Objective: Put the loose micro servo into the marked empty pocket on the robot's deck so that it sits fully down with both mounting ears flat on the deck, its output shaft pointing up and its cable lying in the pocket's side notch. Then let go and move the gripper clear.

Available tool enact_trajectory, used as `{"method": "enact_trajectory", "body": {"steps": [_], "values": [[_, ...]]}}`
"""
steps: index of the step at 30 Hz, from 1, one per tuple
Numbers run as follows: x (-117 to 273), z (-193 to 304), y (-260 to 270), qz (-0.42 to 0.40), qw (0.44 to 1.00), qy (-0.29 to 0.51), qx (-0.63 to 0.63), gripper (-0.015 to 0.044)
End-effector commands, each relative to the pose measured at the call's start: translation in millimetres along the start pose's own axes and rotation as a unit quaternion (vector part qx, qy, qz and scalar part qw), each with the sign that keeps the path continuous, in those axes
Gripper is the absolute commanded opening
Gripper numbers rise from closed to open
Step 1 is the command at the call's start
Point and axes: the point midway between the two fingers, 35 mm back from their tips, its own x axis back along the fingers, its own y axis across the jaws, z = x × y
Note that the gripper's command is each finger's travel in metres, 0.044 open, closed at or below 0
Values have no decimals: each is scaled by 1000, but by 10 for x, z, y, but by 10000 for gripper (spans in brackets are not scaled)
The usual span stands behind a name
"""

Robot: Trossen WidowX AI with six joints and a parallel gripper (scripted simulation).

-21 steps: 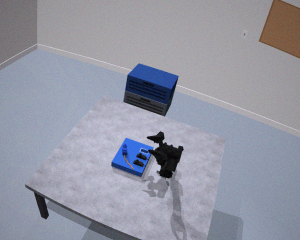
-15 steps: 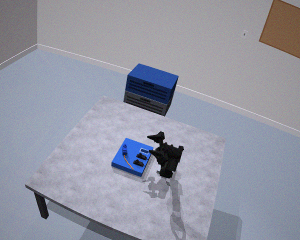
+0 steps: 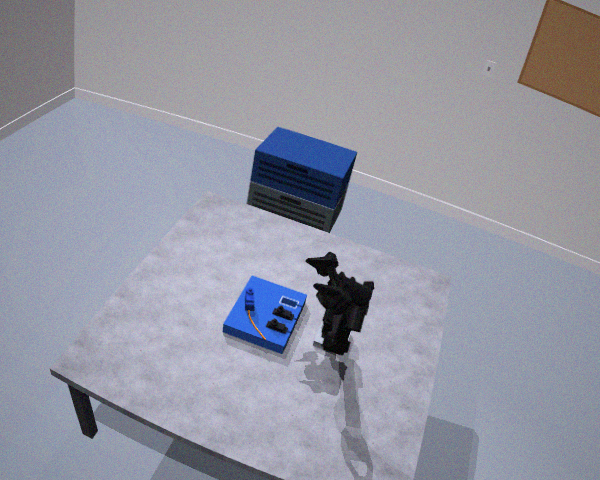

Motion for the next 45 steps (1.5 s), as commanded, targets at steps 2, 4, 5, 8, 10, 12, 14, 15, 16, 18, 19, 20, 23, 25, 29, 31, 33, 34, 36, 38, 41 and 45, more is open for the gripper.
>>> {"method": "enact_trajectory", "body": {"steps": [2, 4, 5, 8, 10, 12, 14, 15, 16, 18, 19, 20, 23, 25, 29, 31, 33, 34, 36, 38, 41, 45], "values": [[66, 196, 91, 6, 998, 23, -51, 440], [77, 226, 113, 7, 998, 28, -63, 440], [80, 248, 128, 7, 997, 31, -67, 440], [100, 323, 178, 8, 996, 40, -84, 440], [106, 341, 186, 9, 995, 42, -86, 440], [118, 365, 206, 9, 995, 45, -90, 440], [137, 419, 249, 9, 994, 52, -98, 440], [146, 442, 263, 10, 993, 55, -104, 440], [157, 469, 280, 10, 992, 57, -112, 440], [171, 507, 308, 11, 991, 61, -121, 440], [173, 512, 312, 11, 990, 62, -123, 440], [176, 521, 320, 10, 990, 63, -125, 440], [192, 560, 344, 12, 989, 67, -134, 440], [193, 576, 367, 12, 987, 72, -142, 440], [221, 652, 422, 15, 984, 82, -156, 440], [234, 672, 440, 15, 983, 84, -160, 440], [248, 703, 465, 16, 982, 88, -169, 440], [258, 725, 481, 17, 980, 90, -175, 440], [284, 778, 520, 19, 977, 95, -190, 440], [312, 841, 593, 20, 973, 104, -206, 440], [344, 916, 660, 22, 968, 113, -225, 440], [378, 985, 726, 24, 961, 120, -248, 440]]}}
